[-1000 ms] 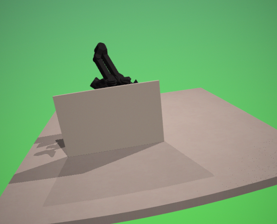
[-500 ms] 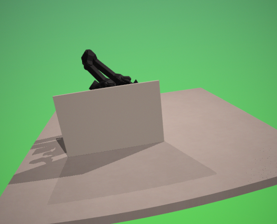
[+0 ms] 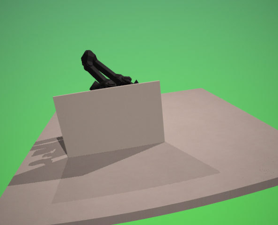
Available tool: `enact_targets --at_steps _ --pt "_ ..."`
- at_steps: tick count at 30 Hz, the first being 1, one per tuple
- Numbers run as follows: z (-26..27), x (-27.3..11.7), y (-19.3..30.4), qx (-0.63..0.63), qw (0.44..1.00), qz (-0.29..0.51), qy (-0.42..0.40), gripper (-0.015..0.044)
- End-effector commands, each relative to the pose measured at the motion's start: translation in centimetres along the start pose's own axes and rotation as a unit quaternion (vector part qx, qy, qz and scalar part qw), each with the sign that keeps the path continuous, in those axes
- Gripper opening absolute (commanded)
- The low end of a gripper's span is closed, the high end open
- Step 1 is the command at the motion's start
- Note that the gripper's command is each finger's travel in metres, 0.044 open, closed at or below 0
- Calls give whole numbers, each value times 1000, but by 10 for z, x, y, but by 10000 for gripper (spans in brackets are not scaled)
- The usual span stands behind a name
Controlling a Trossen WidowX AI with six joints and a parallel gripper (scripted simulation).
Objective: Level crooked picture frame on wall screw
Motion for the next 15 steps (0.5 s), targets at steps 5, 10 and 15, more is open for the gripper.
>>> enact_targets --at_steps 5,10,15 --pt "0 4 0 2 1000 -1 1 260" --pt "0 12 -1 2 1000 -1 1 260" --pt "0 20 -1 2 1000 -1 0 260"
Point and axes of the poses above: the point midway between the two fingers, 35 mm back from their tips, its own x axis out along the fingers, its own z axis across the jaws, y = z × x, the point moved 2 cm from there along -x, back along the fingers
